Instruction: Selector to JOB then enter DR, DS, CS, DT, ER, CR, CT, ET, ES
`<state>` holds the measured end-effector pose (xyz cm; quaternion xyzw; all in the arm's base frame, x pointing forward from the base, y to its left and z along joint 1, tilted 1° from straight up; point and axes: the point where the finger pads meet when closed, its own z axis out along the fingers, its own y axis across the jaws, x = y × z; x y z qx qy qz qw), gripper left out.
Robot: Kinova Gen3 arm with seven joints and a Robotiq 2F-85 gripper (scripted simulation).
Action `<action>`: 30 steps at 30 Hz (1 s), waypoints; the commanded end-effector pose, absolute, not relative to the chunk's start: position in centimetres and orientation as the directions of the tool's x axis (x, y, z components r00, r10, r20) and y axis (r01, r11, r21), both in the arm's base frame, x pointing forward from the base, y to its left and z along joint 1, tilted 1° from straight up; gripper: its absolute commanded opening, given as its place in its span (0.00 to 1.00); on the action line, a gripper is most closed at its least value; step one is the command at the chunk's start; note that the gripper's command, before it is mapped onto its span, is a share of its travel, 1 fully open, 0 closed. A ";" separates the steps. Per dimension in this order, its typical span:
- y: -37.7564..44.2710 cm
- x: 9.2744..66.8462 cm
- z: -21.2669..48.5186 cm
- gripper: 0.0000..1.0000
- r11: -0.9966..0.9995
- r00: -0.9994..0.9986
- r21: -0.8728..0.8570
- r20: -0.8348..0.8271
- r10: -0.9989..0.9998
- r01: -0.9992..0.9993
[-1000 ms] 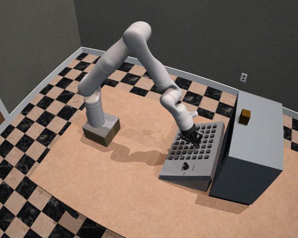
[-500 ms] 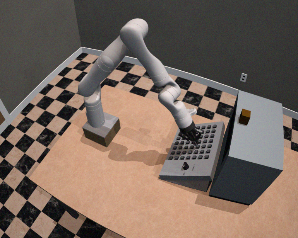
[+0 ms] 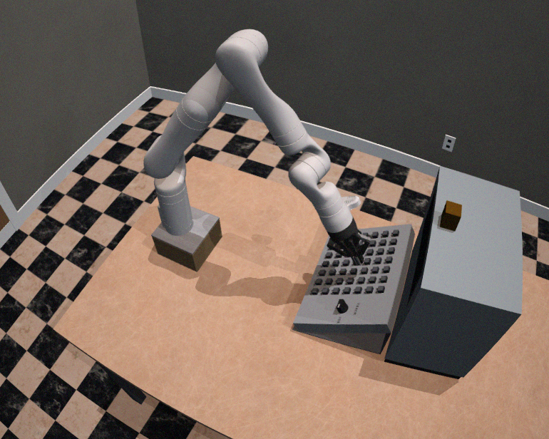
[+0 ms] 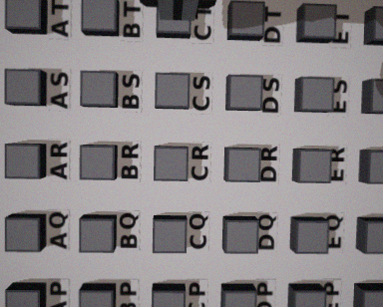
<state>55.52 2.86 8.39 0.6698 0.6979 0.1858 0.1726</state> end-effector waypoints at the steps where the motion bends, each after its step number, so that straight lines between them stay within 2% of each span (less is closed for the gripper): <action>1: 2.9 55.6 8.6 0.10 0.034 -0.043 0.493 0.008 0.999 0.870; 30: 3.0 58.7 9.8 0.10 0.034 -0.043 0.493 0.008 0.999 0.870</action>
